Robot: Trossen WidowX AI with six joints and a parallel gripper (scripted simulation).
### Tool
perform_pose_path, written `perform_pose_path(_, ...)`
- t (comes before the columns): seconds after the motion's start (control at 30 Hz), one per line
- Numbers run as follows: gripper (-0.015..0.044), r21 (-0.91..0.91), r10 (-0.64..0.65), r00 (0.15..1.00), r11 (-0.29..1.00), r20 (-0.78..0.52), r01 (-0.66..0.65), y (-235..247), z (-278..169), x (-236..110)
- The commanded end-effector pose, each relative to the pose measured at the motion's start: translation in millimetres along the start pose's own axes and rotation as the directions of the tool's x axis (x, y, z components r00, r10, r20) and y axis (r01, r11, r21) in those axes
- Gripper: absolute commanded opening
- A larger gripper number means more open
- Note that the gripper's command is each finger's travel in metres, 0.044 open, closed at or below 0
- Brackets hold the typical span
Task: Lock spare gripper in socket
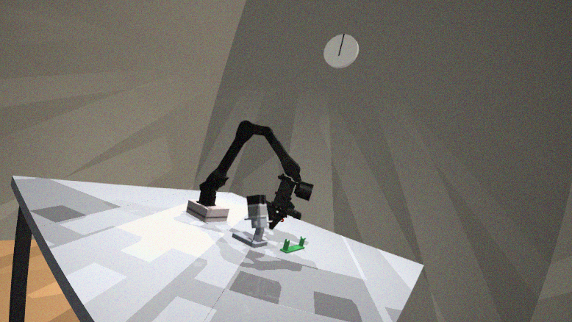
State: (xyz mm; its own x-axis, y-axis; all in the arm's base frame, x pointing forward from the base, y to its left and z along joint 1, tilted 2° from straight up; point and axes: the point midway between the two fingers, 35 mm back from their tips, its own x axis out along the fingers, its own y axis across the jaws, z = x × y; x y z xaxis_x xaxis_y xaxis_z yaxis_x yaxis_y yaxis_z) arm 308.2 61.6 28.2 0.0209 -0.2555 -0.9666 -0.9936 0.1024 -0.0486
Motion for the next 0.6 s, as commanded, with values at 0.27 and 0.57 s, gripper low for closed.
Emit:
perform_pose_path(0.27, 0.0000, -0.003, -0.003, 1.000, 1.000, -0.004, 0.003, 0.5, -6.8, 2.9)
perform_pose_path(0.57, 0.0000, -0.003, -0.005, 1.000, 1.000, -0.004, 0.005, 0.8, -10.0, 3.8)
